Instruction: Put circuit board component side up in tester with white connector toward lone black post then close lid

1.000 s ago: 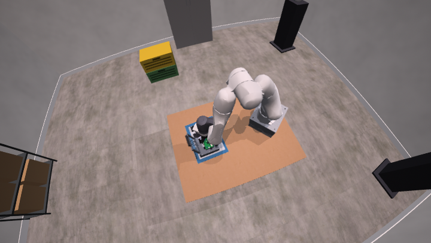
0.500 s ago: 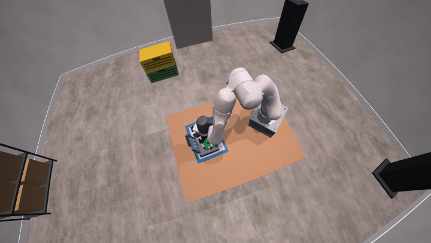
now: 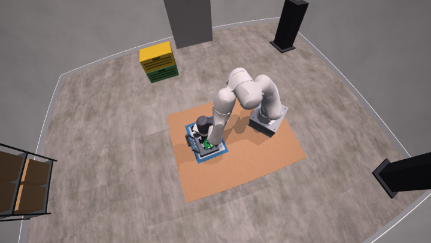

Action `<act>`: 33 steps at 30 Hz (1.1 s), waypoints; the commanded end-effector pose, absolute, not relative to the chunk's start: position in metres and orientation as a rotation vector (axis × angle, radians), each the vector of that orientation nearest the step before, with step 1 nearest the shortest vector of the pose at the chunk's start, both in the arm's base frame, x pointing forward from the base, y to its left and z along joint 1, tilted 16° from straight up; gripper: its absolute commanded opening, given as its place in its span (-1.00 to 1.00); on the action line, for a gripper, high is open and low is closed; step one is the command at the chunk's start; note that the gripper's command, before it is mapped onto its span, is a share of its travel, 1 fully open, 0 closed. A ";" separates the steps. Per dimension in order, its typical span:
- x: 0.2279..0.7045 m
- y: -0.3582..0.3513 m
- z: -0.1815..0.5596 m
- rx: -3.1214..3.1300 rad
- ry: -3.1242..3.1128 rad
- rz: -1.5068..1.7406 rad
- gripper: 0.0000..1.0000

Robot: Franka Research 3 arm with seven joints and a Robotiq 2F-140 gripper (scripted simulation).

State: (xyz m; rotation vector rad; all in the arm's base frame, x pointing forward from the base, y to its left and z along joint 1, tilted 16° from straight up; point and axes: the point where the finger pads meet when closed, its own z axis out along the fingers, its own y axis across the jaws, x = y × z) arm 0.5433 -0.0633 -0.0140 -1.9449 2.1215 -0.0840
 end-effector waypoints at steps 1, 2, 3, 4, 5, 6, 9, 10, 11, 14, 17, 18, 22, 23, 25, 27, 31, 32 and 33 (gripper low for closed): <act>0.546 -0.063 -0.013 -1.951 2.114 -0.091 -0.09; 0.546 -0.063 -0.013 -1.951 2.114 -0.091 -0.09; 0.546 -0.063 -0.013 -1.951 2.114 -0.091 -0.09; 0.546 -0.062 -0.013 -1.951 2.114 -0.091 -0.09; 0.546 -0.062 -0.014 -1.951 2.114 -0.091 -0.09; 0.546 -0.062 -0.014 -1.951 2.114 -0.091 -0.09; 0.546 -0.062 -0.014 -1.951 2.114 -0.091 -0.09; 0.546 -0.062 -0.014 -1.951 2.114 -0.091 -0.09; 0.546 -0.062 -0.014 -1.951 2.114 -0.091 -0.09; 0.546 -0.062 -0.015 -1.951 2.114 -0.091 -0.09; 0.546 -0.062 -0.016 -1.951 2.114 -0.091 -0.09; 0.546 -0.062 -0.016 -1.951 2.114 -0.091 -0.09; 0.546 -0.062 -0.016 -1.951 2.114 -0.091 -0.09; 0.546 -0.062 -0.016 -1.951 2.114 -0.091 -0.09; 0.546 -0.062 -0.016 -1.951 2.114 -0.091 -0.09; 0.546 -0.062 -0.016 -1.951 2.114 -0.091 -0.09; 0.546 -0.062 -0.016 -1.951 2.114 -0.091 0.16; 0.546 -0.062 -0.016 -1.951 2.114 -0.091 0.16; 0.546 -0.062 -0.016 -1.951 2.114 -0.091 0.16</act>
